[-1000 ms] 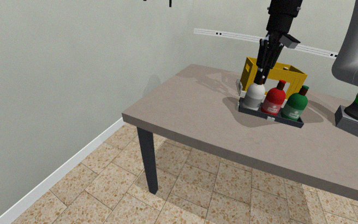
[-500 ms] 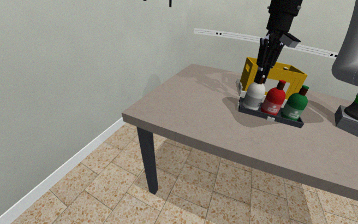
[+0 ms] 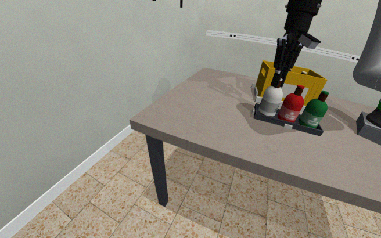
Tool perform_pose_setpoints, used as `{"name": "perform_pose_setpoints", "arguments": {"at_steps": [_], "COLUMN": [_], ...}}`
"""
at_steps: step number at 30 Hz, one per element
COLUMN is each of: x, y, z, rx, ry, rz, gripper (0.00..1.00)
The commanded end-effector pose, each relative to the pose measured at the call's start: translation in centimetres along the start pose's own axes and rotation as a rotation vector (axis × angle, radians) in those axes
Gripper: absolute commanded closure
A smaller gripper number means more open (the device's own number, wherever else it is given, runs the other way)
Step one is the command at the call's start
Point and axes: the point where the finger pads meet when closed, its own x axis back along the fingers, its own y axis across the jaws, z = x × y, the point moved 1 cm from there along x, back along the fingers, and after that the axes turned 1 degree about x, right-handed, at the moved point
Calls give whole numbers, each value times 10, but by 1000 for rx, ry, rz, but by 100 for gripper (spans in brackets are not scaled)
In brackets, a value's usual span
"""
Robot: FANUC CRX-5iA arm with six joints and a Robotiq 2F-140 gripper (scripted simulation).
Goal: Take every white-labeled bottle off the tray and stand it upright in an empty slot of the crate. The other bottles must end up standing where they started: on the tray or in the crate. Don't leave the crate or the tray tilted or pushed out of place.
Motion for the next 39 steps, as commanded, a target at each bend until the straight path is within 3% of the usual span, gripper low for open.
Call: {"name": "perform_pose_setpoints", "arguments": {"at_steps": [1,39], "x": [2,31], "y": [0,0], "z": [0,0], "rx": [0,0], "ry": [-1,-1], "rz": [-1,-1], "gripper": [90,90]}}
